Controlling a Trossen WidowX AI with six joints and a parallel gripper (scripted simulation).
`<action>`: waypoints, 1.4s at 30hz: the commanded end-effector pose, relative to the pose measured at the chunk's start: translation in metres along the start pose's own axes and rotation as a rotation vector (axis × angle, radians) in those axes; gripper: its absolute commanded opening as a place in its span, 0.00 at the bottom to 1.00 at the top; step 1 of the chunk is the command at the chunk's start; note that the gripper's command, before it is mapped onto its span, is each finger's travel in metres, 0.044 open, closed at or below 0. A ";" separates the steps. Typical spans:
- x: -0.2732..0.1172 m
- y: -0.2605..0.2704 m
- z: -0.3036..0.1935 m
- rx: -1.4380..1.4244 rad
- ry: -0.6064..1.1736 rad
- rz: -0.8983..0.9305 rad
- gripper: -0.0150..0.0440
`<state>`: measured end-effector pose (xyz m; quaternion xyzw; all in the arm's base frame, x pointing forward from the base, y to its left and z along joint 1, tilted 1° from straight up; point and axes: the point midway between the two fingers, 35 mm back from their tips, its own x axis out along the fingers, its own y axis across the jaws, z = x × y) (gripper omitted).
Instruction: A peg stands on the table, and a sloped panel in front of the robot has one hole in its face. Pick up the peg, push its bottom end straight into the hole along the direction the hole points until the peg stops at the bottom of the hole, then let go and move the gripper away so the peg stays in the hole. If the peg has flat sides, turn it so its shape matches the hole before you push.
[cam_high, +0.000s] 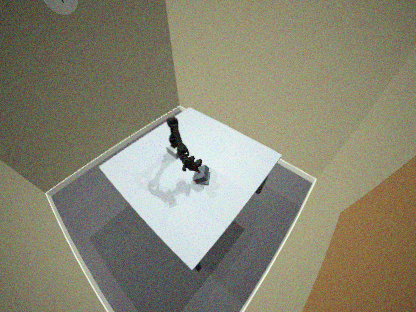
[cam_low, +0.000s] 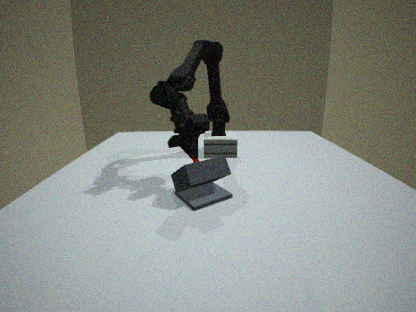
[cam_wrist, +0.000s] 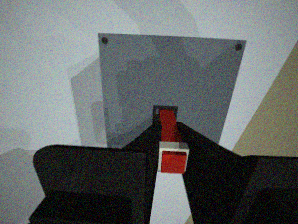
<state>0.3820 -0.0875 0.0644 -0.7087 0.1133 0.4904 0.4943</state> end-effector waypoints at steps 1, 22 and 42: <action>0.003 0.001 -0.001 0.005 0.003 0.004 0.25; 0.003 0.001 0.000 0.001 -0.001 0.001 0.48; -0.021 0.001 -0.003 0.003 0.000 0.006 1.00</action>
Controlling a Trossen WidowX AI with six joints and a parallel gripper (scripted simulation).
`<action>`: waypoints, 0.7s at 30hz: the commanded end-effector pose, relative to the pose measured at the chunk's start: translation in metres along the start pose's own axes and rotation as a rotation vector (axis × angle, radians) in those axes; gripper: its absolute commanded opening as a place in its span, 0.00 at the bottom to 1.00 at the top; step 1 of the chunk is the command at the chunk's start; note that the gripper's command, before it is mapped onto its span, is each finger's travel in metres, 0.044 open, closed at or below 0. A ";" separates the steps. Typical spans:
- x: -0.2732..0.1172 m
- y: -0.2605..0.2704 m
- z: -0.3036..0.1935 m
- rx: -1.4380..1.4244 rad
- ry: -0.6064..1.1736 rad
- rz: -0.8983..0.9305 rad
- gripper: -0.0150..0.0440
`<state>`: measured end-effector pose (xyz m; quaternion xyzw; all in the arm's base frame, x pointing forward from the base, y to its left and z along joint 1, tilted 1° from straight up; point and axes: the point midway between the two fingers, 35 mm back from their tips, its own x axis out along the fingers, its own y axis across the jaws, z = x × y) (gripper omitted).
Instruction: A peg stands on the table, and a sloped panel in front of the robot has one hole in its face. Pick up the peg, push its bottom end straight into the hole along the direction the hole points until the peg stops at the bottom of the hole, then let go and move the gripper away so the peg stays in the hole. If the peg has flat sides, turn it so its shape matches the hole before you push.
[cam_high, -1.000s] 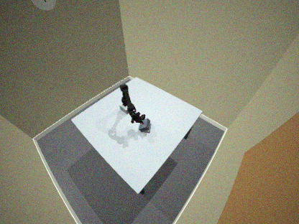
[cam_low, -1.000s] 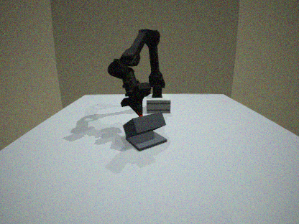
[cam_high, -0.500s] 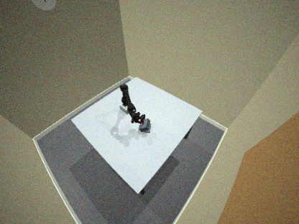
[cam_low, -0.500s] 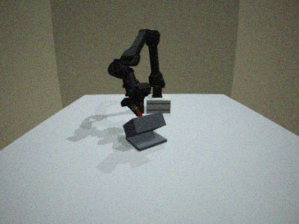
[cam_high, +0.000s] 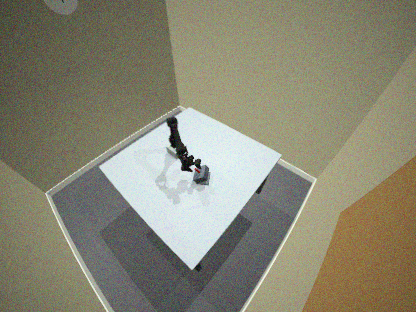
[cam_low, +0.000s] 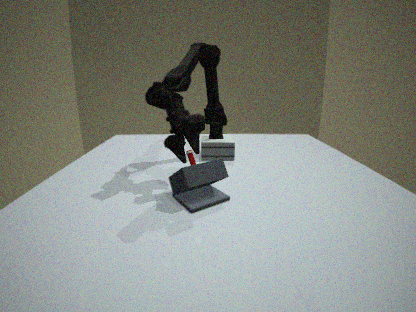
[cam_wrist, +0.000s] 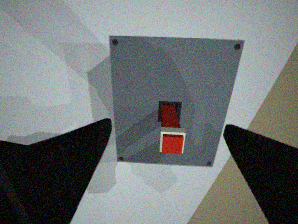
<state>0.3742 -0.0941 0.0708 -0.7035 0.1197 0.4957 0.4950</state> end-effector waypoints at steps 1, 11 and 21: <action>-0.013 -0.003 -0.002 -0.008 0.006 -0.009 1.00; -0.036 -0.002 -0.004 -0.006 0.007 -0.005 1.00; -0.060 0.000 -0.004 -0.003 0.007 -0.002 1.00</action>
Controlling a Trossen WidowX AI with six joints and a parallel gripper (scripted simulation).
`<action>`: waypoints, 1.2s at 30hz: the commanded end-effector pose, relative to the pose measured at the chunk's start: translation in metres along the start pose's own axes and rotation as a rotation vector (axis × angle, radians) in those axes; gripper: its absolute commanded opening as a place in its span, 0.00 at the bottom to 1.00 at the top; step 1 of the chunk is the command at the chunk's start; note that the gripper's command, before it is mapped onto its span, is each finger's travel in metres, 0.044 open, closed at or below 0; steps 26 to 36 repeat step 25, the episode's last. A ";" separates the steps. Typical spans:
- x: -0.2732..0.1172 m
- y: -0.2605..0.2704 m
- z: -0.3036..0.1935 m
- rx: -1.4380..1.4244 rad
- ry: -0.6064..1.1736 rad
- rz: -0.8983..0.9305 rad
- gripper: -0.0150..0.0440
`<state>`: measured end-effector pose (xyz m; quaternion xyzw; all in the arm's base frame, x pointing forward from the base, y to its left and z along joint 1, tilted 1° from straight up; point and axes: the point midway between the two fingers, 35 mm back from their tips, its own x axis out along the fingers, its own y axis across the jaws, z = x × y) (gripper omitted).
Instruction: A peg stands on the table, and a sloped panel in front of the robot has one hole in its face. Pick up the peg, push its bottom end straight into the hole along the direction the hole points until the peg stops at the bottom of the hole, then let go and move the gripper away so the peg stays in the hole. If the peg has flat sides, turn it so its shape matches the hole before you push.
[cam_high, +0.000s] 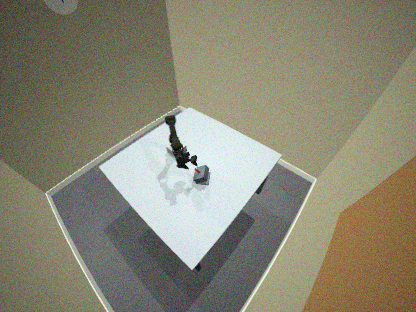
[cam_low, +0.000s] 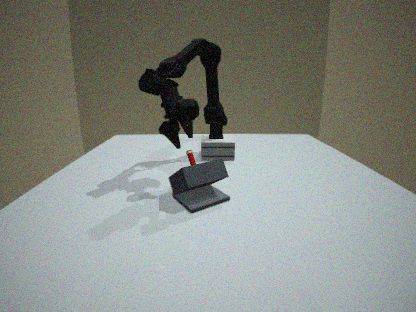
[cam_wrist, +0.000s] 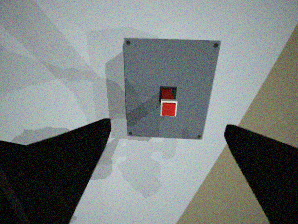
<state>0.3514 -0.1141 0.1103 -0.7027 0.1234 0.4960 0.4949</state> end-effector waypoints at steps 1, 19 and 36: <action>-0.012 -0.002 0.000 -0.007 0.005 -0.008 1.00; -0.041 0.003 0.000 -0.005 0.005 -0.006 1.00; -0.041 0.003 0.000 -0.005 0.005 -0.006 1.00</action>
